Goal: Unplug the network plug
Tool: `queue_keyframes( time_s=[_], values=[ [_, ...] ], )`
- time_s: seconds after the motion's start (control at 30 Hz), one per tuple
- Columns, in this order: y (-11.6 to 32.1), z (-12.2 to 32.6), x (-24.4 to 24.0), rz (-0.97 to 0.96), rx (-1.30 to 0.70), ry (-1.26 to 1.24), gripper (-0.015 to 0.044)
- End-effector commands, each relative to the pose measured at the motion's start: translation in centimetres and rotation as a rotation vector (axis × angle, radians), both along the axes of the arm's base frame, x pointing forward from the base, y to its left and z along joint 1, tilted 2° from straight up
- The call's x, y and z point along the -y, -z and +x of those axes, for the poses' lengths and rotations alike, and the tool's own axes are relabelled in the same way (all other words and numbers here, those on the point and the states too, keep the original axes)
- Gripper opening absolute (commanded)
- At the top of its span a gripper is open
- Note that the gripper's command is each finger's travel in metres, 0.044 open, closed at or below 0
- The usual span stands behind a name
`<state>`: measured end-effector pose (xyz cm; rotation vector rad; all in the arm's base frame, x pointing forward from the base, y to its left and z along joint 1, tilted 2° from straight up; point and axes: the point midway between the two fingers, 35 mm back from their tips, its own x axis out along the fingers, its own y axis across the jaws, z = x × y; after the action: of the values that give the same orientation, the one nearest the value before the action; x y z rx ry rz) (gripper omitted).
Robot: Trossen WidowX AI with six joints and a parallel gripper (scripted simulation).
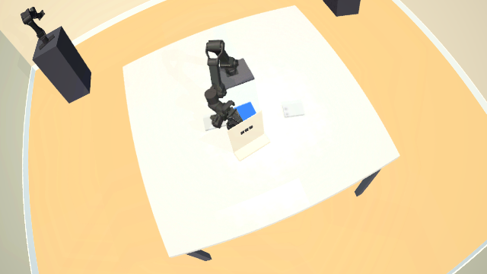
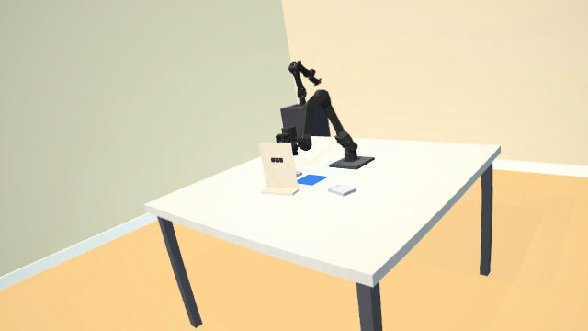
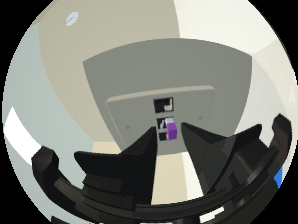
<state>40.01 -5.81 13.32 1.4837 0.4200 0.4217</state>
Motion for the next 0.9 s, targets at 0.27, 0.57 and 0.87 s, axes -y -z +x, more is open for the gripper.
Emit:
queue_keyframes(
  time_s=[0.27, 0.57, 0.87],
  values=[
    [0.04, 0.23, 0.07, 0.005, -0.004, 0.006, 0.0037],
    [0.04, 0.14, 0.09, 0.005, -0.004, 0.006, 0.0000],
    [0.07, -0.46, 0.17, 0.004, -0.005, 0.006, 0.0000]
  ],
)
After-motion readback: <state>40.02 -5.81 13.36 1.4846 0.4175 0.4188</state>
